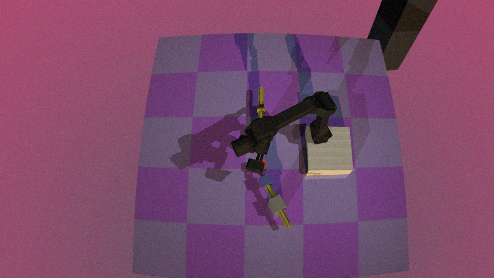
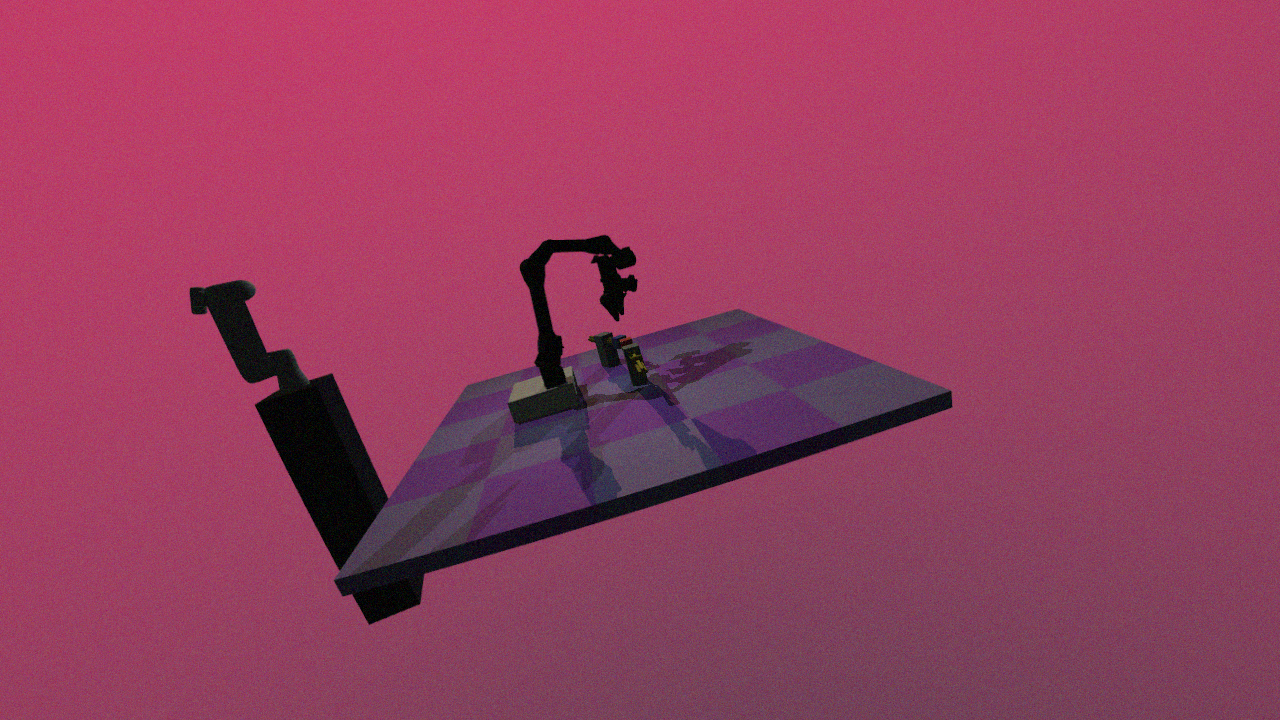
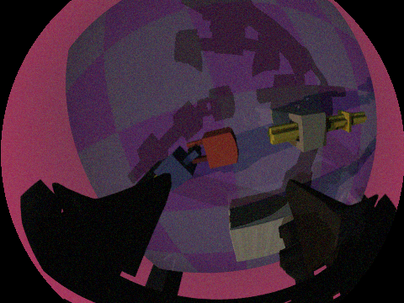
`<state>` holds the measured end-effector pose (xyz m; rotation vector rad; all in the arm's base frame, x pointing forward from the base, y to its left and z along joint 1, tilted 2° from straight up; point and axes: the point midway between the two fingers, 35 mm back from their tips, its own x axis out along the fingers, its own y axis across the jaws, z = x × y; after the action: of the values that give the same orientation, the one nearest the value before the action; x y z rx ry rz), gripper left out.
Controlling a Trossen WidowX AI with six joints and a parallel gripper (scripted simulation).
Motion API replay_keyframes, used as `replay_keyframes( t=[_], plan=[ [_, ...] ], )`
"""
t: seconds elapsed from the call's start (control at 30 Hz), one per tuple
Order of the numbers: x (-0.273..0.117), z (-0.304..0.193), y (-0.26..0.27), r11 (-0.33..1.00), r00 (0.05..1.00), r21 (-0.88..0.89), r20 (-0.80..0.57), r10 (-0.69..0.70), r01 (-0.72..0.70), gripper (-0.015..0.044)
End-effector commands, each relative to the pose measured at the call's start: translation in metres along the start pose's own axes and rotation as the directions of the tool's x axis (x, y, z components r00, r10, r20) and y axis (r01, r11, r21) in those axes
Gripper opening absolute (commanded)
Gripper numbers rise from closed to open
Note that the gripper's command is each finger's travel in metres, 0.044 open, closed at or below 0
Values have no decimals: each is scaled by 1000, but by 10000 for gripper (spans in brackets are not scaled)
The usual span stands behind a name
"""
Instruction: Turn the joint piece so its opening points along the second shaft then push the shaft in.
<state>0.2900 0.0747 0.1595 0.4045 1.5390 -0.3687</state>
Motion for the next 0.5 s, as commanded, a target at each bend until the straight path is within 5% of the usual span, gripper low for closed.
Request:
replay_keyframes(
  t=[0.0, 0.17, 0.47],
  plan=[
    [-15, -1, -1, 989, 1000, -147, 8, -4, 5, 440],
    [-27, -3, -3, 959, 1000, -284, 8, -11, 12, 440],
    [-25, -3, -3, 963, 1000, -271, 2, -10, 10, 440]
  ],
)
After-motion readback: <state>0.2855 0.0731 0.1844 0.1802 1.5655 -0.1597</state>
